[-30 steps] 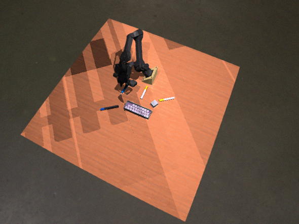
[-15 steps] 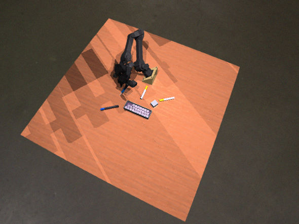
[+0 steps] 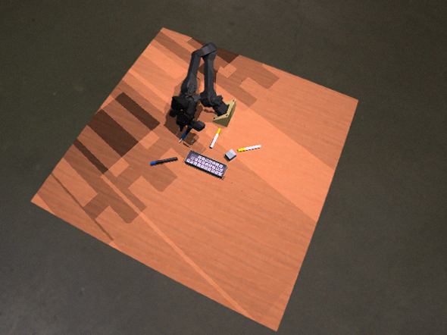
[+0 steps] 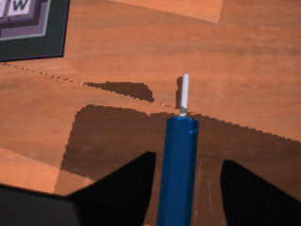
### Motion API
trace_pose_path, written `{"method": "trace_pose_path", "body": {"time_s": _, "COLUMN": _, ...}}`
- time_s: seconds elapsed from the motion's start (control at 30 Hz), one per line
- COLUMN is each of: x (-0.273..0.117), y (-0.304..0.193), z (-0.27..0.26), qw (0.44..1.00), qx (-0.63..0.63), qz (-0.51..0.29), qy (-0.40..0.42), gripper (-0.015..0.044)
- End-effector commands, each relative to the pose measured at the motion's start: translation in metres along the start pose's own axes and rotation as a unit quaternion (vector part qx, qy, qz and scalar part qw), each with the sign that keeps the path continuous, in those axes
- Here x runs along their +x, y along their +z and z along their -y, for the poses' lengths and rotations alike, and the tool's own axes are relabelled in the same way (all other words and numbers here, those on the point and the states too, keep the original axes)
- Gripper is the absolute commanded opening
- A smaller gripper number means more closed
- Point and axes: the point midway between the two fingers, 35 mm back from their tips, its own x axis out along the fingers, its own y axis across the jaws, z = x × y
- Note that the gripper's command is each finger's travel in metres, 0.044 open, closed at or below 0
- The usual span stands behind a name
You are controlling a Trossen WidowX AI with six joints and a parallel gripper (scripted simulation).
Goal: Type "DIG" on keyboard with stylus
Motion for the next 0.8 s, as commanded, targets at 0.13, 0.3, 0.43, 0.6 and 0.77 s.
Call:
{"method": "trace_pose_path", "body": {"time_s": 0.13, "x": 0.0038, "y": -0.0045, "z": -0.0027, "qw": 1.0, "qx": -0.006, "qz": -0.003, "qy": 0.002, "gripper": 0.015}}
{"method": "trace_pose_path", "body": {"time_s": 0.3, "x": 0.0058, "y": -0.0057, "z": -0.0027, "qw": 1.0, "qx": -0.006, "qz": -0.003, "qy": 0.002, "gripper": 0.015}}
{"method": "trace_pose_path", "body": {"time_s": 0.43, "x": 0.0069, "y": -0.0063, "z": -0.0027, "qw": 1.0, "qx": -0.006, "qz": -0.003, "qy": 0.002, "gripper": 0.015}}
{"method": "trace_pose_path", "body": {"time_s": 0.6, "x": 0.0084, "y": -0.0072, "z": -0.0026, "qw": 1.0, "qx": -0.006, "qz": -0.003, "qy": 0.002, "gripper": 0.015}}
{"method": "trace_pose_path", "body": {"time_s": 0.77, "x": 0.0108, "y": -0.0086, "z": -0.0026, "qw": 1.0, "qx": -0.006, "qz": -0.003, "qy": 0.002, "gripper": 0.015}}
